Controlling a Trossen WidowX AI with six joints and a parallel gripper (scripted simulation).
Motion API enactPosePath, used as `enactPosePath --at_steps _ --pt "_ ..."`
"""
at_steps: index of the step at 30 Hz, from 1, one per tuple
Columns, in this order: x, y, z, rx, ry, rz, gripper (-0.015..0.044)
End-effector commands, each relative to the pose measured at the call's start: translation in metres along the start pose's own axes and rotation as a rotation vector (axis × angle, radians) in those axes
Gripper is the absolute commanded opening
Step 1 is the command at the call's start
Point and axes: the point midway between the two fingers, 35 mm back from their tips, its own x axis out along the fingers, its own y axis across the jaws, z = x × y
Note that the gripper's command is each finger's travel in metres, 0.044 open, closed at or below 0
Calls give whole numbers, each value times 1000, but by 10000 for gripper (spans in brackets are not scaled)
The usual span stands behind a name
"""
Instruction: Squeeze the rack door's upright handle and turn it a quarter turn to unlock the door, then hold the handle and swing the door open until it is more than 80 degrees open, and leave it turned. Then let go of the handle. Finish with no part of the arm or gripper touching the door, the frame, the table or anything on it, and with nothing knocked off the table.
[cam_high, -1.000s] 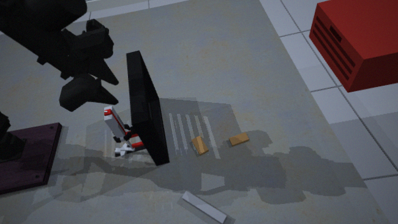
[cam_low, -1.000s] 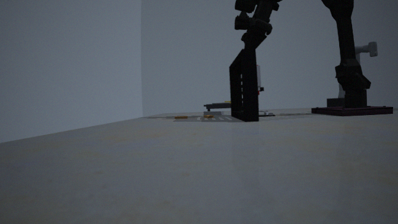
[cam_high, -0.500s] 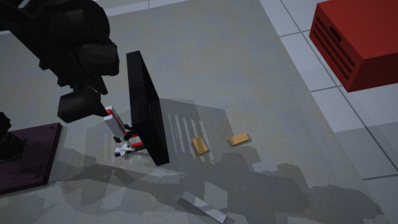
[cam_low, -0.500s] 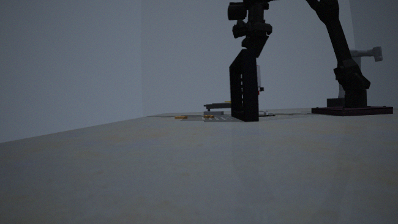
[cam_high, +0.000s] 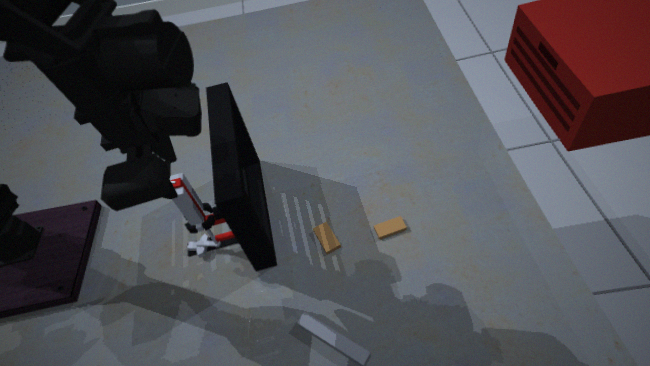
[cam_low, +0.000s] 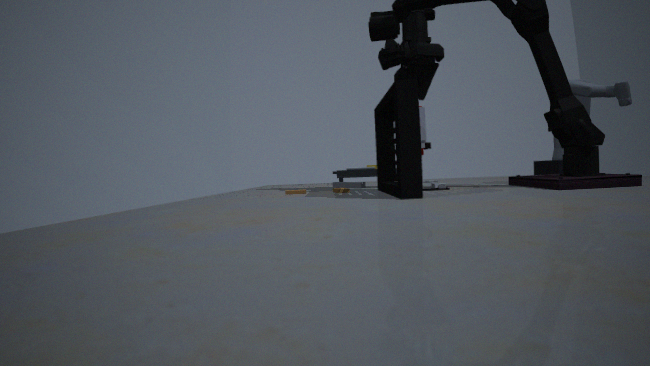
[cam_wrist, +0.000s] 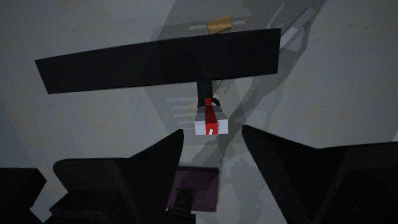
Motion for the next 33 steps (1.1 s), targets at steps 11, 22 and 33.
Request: enactPosePath --at_steps 11,22,33 --pt "22 -1 0 2 22 -6 296" --pt "40 -1 -1 4 38 -9 296" --pt "57 0 -3 6 54 -12 296"
